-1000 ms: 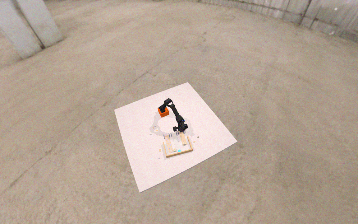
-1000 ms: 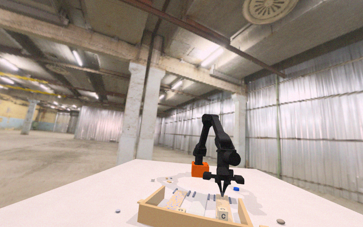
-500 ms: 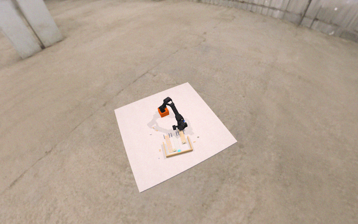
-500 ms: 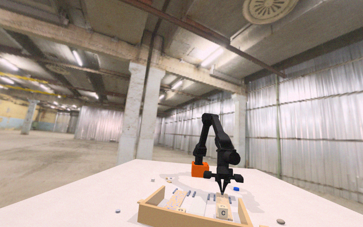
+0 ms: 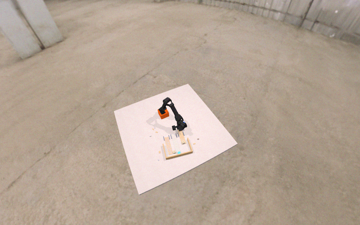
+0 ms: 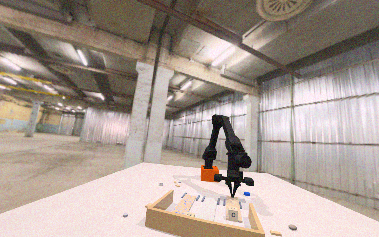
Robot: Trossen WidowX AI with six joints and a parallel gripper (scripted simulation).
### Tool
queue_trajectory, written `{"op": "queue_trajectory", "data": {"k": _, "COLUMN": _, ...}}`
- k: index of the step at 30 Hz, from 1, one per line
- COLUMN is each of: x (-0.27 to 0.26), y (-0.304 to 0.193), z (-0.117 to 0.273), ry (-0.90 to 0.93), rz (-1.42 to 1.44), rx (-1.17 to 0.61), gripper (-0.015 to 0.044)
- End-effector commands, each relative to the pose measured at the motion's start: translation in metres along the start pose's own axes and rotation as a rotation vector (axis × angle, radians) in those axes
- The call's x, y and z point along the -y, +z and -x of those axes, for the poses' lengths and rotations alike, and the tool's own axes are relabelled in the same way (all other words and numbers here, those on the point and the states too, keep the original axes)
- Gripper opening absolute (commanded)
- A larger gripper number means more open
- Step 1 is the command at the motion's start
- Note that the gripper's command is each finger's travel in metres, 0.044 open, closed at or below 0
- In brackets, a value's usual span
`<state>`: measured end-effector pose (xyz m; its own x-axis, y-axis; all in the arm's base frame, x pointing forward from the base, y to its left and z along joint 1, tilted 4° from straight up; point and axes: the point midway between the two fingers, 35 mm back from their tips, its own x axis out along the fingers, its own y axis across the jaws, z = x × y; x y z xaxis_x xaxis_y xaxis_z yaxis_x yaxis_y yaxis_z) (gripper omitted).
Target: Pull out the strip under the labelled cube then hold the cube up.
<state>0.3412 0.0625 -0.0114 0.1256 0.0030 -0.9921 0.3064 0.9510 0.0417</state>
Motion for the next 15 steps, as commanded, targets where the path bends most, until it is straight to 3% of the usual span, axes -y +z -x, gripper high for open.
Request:
{"op": "queue_trajectory", "data": {"k": 1, "x": 0.001, "y": -0.013, "z": -0.004, "ry": -0.009, "rz": 0.002, "rx": -0.02, "gripper": 0.0}}
{"op": "queue_trajectory", "data": {"k": 15, "x": 0.001, "y": -0.035, "z": -0.004, "ry": -0.009, "rz": 0.002, "rx": -0.022, "gripper": 0.0}}
